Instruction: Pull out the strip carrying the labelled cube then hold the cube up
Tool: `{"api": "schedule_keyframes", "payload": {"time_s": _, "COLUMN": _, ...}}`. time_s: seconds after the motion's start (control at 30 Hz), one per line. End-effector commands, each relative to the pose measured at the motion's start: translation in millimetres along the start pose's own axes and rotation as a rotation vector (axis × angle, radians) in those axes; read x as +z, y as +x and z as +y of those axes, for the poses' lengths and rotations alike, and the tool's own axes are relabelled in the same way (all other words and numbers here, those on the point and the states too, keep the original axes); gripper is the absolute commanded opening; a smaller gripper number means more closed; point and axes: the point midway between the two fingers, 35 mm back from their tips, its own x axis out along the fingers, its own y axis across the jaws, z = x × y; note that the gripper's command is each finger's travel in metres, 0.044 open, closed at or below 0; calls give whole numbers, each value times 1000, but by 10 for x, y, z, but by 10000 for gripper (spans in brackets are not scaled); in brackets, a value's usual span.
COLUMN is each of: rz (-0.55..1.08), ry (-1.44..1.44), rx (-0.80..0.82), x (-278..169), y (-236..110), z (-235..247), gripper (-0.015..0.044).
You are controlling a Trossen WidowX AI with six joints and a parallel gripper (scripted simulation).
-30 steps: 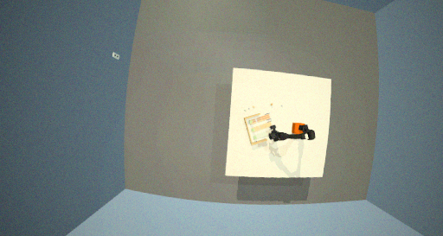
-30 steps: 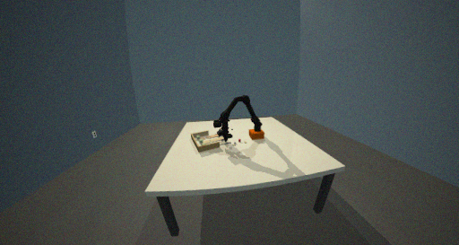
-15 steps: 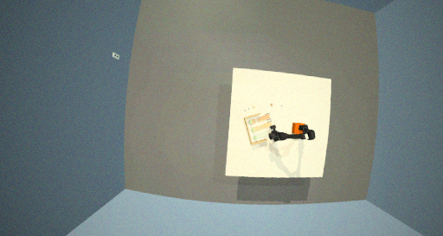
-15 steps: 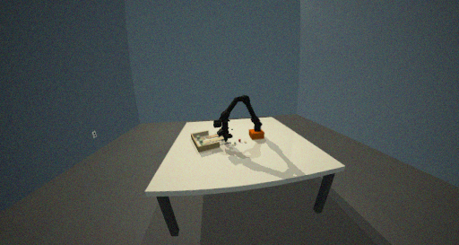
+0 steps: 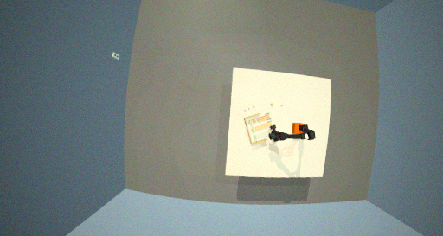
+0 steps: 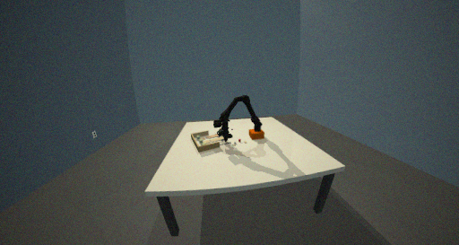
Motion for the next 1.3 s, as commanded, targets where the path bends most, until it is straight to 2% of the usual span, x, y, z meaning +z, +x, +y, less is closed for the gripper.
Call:
{"api": "schedule_keyframes", "payload": {"time_s": 0.0, "rz": 0, "ry": -3, "rx": 3, "x": 5, "y": 32, "z": 6, "gripper": 0}}
{"api": "schedule_keyframes", "payload": {"time_s": 1.27, "rz": 4, "ry": -3, "rx": 3, "x": -476, "y": 55, "z": 3, "gripper": 0}}
